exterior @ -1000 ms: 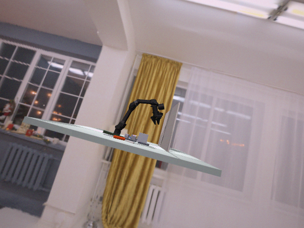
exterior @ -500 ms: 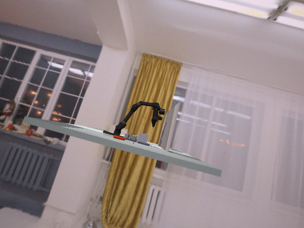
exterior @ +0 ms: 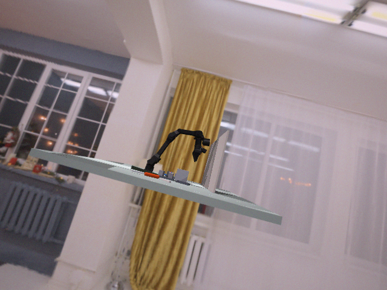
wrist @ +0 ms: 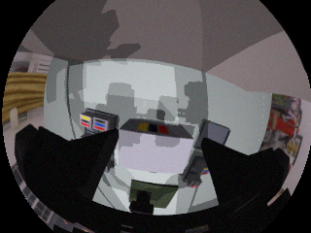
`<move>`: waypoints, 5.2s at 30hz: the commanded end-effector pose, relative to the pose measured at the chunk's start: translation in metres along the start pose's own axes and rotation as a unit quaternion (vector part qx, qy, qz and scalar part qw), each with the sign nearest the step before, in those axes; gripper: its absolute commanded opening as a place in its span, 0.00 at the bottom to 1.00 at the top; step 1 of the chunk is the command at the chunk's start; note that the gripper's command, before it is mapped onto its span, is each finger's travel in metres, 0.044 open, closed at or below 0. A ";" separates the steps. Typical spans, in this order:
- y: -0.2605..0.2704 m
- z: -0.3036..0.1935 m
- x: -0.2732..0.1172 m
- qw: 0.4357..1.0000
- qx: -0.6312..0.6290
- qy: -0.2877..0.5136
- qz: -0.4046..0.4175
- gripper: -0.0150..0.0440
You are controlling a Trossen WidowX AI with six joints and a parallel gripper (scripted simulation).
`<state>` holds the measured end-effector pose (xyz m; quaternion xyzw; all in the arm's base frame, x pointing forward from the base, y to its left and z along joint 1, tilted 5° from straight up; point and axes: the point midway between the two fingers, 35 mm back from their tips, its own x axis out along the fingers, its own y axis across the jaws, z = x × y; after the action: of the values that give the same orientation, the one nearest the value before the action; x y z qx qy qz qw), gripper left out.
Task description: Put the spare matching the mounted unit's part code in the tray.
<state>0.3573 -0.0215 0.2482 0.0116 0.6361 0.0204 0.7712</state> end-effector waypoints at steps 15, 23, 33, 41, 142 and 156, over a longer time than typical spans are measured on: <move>0.209 -0.040 0.052 0.753 -0.656 0.030 0.044 1.00; 0.209 -0.041 0.059 0.753 -0.656 0.030 0.044 0.87; 0.203 -0.049 0.091 0.753 -0.656 0.030 0.044 0.76; 0.204 -0.049 0.099 0.753 -0.656 0.030 0.044 0.76; 0.205 -0.050 0.091 0.753 -0.656 0.030 0.044 0.25; 0.208 -0.042 0.057 0.754 -0.655 0.024 0.043 0.25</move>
<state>0.3227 0.1881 0.1820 -0.4693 0.4864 0.4680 0.5694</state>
